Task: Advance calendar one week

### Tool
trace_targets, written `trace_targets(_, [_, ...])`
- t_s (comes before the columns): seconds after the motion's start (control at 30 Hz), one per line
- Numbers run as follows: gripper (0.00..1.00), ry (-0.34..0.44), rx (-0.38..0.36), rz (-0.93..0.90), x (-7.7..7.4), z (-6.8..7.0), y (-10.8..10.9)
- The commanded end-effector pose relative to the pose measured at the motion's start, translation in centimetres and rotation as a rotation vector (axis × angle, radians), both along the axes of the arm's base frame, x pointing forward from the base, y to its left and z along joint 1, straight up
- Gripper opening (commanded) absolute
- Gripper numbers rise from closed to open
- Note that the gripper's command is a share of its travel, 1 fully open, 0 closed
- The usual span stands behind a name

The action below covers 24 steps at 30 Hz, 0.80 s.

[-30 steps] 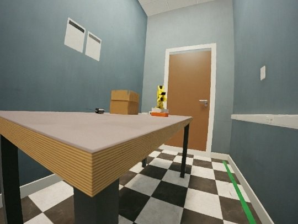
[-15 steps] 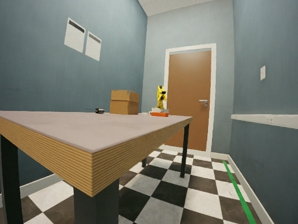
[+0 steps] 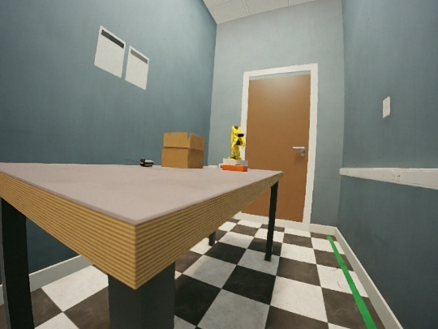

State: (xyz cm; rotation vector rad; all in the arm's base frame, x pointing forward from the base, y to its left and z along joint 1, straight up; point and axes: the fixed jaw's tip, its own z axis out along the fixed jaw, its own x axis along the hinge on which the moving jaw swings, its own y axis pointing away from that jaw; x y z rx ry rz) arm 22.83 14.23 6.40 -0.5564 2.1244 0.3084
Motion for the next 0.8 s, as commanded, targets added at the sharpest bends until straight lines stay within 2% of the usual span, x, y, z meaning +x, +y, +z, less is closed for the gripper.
trace_targets(0.0, [0.35,0.179,-0.101,0.0,-0.5,-0.7,0.0])
trace_targets(0.07, [0.35,0.179,-0.101,0.0,-0.5,-0.7,0.0])
trace_targets(0.23, [0.35,0.235,-0.134,-0.001,-0.9,-1.7,-0.3])
trace_targets(0.57, [0.35,0.332,-0.192,-0.001,-1.6,-2.8,-0.7])
trace_targets(0.63, [0.35,0.332,-0.192,-0.001,-1.6,-2.8,-0.7])
trace_targets(0.67, [0.35,0.369,-0.214,-0.001,-1.8,-3.2,-0.8])
trace_targets(0.77, [0.35,0.407,-0.236,-0.001,-2.0,-3.6,-1.0])
